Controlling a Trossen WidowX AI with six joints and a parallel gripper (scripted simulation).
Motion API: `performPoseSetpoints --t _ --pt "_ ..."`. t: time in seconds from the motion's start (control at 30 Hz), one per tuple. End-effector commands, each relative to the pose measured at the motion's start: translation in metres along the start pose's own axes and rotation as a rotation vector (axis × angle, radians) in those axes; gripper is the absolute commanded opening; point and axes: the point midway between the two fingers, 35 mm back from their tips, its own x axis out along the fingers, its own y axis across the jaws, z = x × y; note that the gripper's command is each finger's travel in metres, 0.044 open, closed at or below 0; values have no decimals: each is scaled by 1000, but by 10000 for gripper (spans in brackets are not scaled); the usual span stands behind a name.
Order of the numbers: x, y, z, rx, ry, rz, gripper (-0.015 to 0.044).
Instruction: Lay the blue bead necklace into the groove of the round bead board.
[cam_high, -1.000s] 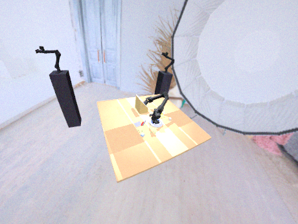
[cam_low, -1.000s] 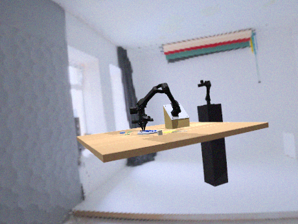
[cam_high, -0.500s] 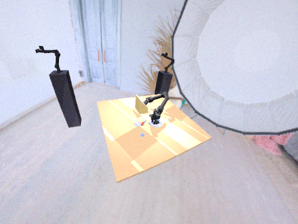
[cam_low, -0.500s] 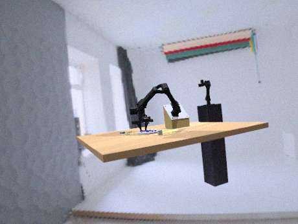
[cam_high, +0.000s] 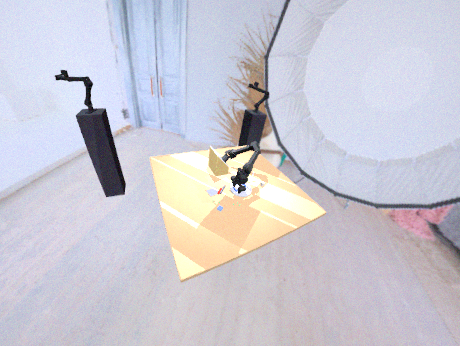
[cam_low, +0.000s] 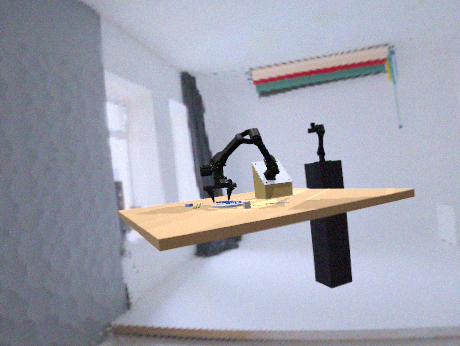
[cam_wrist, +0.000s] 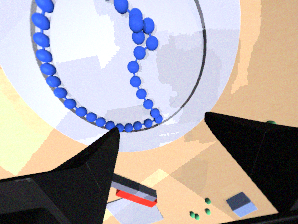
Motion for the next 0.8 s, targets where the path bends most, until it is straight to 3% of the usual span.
performPoseSetpoints --t 0.0,0.6,0.77 --pt "-1 0 0 -3 0 1 440" --pt "-1 0 0 -3 0 1 440" --pt "-23 3 7 96 1 1 309"
